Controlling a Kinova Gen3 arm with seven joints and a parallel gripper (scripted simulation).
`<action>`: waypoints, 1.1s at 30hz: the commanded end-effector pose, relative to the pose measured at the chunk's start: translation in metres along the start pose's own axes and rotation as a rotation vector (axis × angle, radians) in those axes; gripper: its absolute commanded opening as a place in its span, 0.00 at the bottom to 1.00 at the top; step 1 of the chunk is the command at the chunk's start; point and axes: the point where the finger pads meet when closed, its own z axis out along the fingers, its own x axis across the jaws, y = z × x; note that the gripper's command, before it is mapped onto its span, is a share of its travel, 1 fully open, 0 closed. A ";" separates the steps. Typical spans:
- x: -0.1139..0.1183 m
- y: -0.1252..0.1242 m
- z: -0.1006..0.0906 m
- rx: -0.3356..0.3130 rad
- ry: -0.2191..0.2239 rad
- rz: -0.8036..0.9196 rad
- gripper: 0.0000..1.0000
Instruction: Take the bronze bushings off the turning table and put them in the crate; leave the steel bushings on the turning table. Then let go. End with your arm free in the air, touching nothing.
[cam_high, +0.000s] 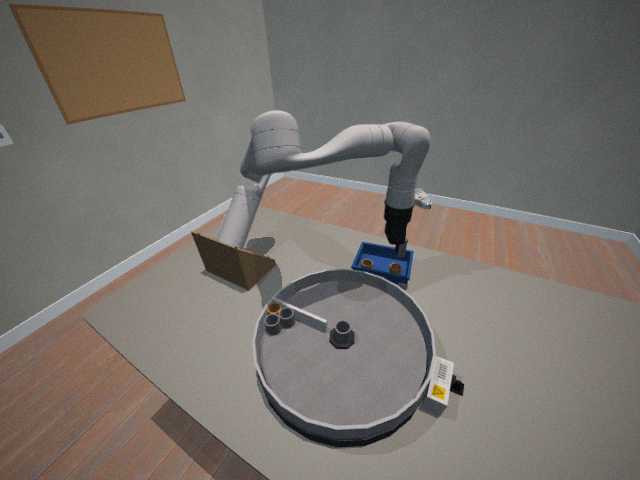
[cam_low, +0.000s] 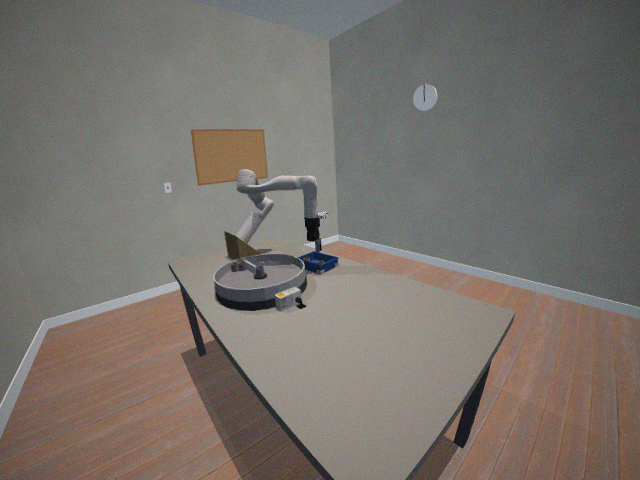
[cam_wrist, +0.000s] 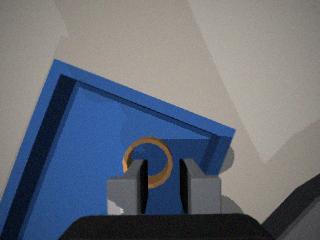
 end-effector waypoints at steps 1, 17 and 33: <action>0.001 0.000 -0.002 0.003 0.003 0.001 0.47; 0.001 0.000 -0.057 0.002 0.003 0.001 0.47; 0.001 0.000 -0.057 0.002 0.003 0.001 0.47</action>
